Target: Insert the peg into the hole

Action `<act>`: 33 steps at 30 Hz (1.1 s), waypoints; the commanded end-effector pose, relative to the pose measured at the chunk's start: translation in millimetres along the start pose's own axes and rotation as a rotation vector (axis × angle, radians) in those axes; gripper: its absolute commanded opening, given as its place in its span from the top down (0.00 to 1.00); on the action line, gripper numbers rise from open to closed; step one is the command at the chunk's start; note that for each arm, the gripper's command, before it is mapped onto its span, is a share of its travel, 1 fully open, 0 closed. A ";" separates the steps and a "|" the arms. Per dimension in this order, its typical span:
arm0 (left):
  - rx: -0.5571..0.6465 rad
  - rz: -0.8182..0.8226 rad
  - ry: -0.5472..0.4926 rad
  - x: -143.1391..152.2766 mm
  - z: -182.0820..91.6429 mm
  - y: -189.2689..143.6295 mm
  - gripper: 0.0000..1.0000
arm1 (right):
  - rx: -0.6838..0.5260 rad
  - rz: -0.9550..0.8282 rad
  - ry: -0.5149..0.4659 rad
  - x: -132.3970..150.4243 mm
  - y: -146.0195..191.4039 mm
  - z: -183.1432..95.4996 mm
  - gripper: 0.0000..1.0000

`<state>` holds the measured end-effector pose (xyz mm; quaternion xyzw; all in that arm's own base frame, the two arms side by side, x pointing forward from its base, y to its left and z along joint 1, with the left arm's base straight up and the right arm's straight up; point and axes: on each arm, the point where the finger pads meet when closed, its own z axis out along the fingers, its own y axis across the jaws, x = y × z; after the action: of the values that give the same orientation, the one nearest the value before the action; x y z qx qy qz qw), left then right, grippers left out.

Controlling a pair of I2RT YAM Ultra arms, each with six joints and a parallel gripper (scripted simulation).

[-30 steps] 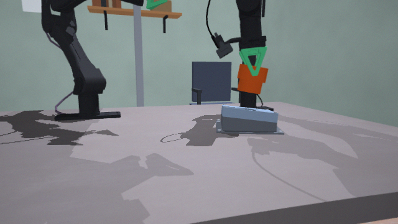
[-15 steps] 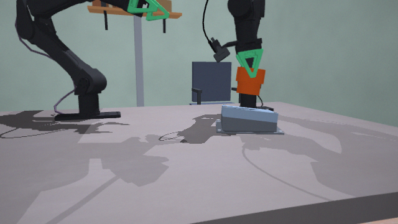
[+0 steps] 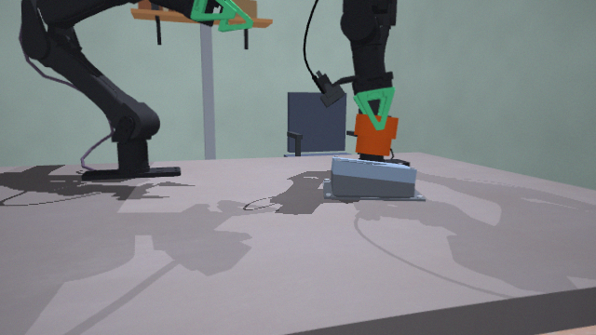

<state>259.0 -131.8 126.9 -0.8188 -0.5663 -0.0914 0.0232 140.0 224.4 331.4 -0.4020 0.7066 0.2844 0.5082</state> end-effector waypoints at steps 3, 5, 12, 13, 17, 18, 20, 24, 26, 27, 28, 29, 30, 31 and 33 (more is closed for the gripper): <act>-0.068 -0.025 0.010 0.6 -6.4 16.0 0.60 | 0.001 0.004 0.044 13.2 0.4 -0.5 0.00; -0.091 -0.029 0.005 1.4 -11.5 14.9 0.60 | 0.001 0.004 0.044 13.2 0.4 -0.5 0.00; -0.083 -0.022 0.009 1.2 -8.6 9.1 0.60 | 0.001 0.004 0.044 13.2 0.4 -0.5 0.00; -0.083 -0.022 0.009 1.1 -10.4 9.8 0.60 | 0.001 0.004 0.044 13.2 0.4 -0.5 0.00; -0.071 -0.016 0.011 1.1 -8.8 5.1 0.60 | 0.001 0.004 0.044 13.2 0.4 -0.5 0.00; -0.070 -0.015 0.012 1.2 -8.5 4.5 0.60 | 0.001 0.004 0.044 13.2 0.4 -0.5 0.00; -0.070 -0.015 0.012 1.4 -8.7 4.5 0.60 | 0.001 0.004 0.044 13.2 0.4 -0.5 0.00; -0.080 -0.016 0.009 1.1 -11.3 7.0 0.60 | 0.001 0.004 0.044 13.2 0.4 -0.5 0.00; -0.079 -0.009 0.009 1.4 -11.3 6.9 0.60 | 0.001 0.004 0.044 13.2 0.4 -0.5 0.00; -0.079 -0.009 0.009 1.4 -11.3 6.9 0.60 | 0.001 0.004 0.044 13.2 0.4 -0.5 0.00; -0.079 -0.009 0.009 1.4 -11.3 6.9 0.60 | 0.001 0.004 0.044 13.2 0.4 -0.5 0.00; -0.079 -0.009 0.009 1.4 -11.3 6.9 0.60 | 0.001 0.004 0.044 13.2 0.4 -0.5 0.00; -0.079 -0.012 0.009 1.4 -11.3 6.9 0.60 | 0.001 0.004 0.044 13.2 0.4 -0.5 0.00; -0.078 -0.008 0.010 1.7 -11.2 6.9 0.60 | 0.001 0.004 0.044 13.2 0.4 -0.5 0.00; -0.078 -0.007 0.010 1.7 -11.2 6.9 0.60 | 0.001 0.004 0.044 13.2 0.4 -0.5 0.00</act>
<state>260.5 -132.5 125.5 -0.8169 -0.5681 -0.0986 0.0156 140.0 224.4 331.4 -0.4020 0.7066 0.2843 0.5082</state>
